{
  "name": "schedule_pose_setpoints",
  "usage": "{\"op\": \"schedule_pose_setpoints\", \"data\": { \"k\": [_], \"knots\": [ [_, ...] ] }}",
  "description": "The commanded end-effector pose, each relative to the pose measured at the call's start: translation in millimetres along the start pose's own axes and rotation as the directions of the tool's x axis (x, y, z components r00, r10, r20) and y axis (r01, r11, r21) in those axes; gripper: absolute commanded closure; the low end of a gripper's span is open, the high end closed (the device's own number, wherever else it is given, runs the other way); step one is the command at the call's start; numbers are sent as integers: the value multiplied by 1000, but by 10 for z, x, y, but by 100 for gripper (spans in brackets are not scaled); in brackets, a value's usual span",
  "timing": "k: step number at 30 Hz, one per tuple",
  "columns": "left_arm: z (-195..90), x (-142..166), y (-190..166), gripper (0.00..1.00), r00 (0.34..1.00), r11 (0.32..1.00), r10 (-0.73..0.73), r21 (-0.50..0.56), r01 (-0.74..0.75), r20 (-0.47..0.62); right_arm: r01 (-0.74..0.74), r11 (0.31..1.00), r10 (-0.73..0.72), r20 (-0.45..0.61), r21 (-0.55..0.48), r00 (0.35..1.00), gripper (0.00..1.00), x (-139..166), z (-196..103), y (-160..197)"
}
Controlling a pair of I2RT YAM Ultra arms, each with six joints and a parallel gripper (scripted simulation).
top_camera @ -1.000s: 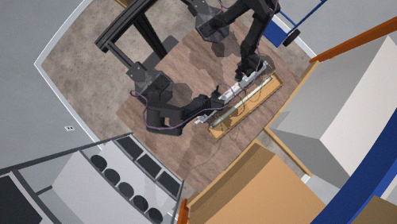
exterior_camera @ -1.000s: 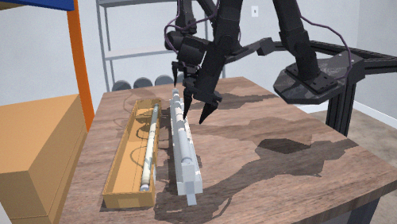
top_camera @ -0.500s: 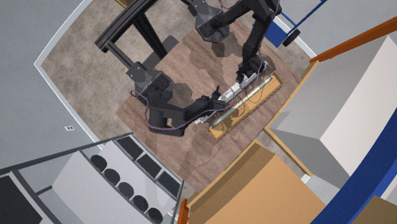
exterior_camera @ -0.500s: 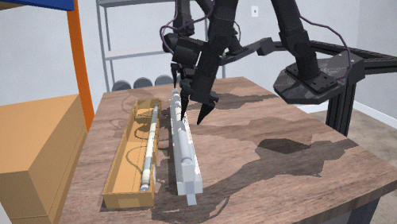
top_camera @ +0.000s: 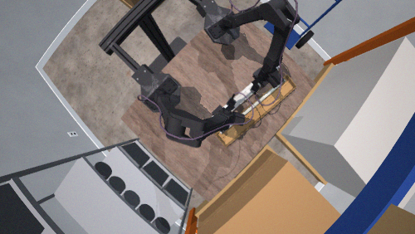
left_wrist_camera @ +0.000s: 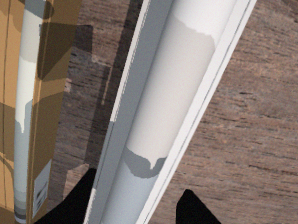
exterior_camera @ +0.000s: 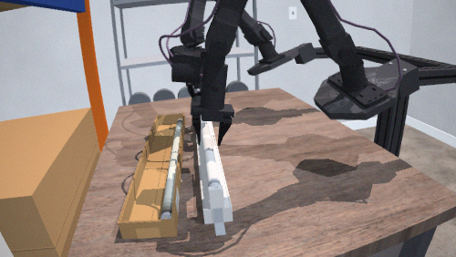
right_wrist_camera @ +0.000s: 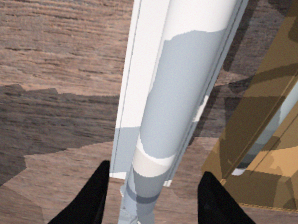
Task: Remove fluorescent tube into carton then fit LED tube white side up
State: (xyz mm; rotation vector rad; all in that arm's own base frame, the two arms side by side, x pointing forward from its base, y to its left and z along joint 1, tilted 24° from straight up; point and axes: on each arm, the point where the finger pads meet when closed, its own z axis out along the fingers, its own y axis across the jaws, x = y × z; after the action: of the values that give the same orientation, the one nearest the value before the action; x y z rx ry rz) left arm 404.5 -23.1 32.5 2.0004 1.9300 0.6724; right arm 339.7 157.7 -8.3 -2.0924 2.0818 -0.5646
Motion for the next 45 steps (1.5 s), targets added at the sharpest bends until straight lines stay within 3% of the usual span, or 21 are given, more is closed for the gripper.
{"op": "schedule_pose_setpoints", "data": {
  "k": [1, 8, 21, 26, 30, 35, 36, 40, 42, 45],
  "knots": [
    [19, -1, -205, 51, 1000, 977, -3, 211, 0, 13, 43, 985, -42, 7, -169, 999, 51, -8, -33, 96],
    [20, -45, -77, 51, 1000, 964, 5, 265, -10, 18, 44, 973, -41, 17, -226, 999, 51, -61, -40, -2],
    [-106, 41, 11, 51, 1000, 864, -22, 504, 16, 5, 10, 879, 14, 47, -476, 999, 51, 34, -105, -129],
    [-139, -55, 56, 51, 1000, 855, 1, 519, -10, 17, -2, 869, 29, 47, -495, 998, 51, 58, -110, -183],
    [-130, 44, 116, 51, 1000, 849, -24, 528, 19, 3, -10, 865, 45, 58, -501, 997, 51, 63, -143, -259],
    [-108, 11, 218, 51, 1000, 871, -11, 491, 2, 16, 6, 896, 35, 84, -444, 996, 51, -37, -264, -373],
    [-220, 56, 341, 51, 1000, 895, -25, 447, 16, 14, 2, 894, 39, 82, -448, 996, 51, -24, -242, -370],
    [-159, 46, 327, 51, 1000, 890, -23, 455, 14, 14, 4, 897, 38, 86, -441, 996, 51, -36, -267, -386],
    [75, 52, 123, 51, 1000, 874, -23, 486, 15, 9, 2, 885, 36, 73, -466, 997, 51, -22, -39, -227],
    [117, 35, 127, 51, 1000, 881, -20, 472, 12, 12, -18, 880, 54, 62, -475, 997, 51, 38, 97, -204]
  ]
}}
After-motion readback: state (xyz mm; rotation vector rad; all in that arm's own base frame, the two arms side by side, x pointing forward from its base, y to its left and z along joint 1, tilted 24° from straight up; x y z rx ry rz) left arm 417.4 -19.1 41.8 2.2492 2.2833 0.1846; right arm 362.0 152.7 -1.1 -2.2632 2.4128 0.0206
